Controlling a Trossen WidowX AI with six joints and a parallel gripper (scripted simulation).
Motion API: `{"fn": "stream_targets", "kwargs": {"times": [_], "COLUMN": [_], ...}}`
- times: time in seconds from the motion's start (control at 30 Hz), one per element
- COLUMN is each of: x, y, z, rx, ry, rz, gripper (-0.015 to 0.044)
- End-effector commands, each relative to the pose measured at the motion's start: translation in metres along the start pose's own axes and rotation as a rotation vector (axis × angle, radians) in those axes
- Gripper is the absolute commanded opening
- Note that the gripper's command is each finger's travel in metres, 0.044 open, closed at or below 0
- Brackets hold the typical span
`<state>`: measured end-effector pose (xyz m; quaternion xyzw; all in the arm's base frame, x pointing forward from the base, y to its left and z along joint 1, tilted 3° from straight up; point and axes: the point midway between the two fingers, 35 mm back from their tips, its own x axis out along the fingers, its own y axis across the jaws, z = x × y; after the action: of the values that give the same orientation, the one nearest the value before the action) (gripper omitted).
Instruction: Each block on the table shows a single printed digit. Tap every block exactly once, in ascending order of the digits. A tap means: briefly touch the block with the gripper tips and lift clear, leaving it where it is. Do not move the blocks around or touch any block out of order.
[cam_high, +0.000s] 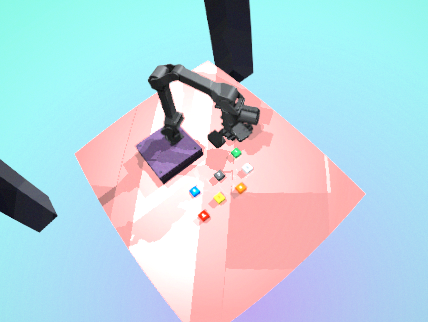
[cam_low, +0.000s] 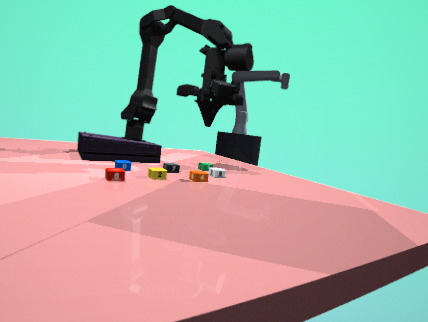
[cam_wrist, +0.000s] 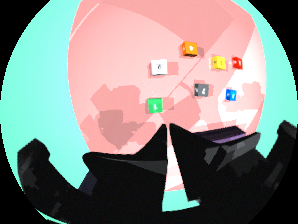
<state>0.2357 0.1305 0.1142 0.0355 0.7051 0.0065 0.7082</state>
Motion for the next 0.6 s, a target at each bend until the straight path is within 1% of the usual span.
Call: {"fn": "stream_targets", "kwargs": {"times": [0.0,0.07,0.13,0.23,0.3,0.57], "x": [-0.001,-0.001,0.01,0.057,0.077,0.082], "y": [0.013,0.013,0.014,0.015,0.014,0.014], "z": [-0.007,-0.007,-0.006,-0.005,-0.007,-0.007], "rx": [0.014,0.014,0.014,0.014,0.014,0.014], "ry": [-0.001,-0.001,-0.001,-0.001,-0.001,-0.001], "rz": [0.004,0.004,0.004,0.004,0.004,0.004], "gripper": [0.002,0.002,0.002,0.002,0.002,0.002]}}
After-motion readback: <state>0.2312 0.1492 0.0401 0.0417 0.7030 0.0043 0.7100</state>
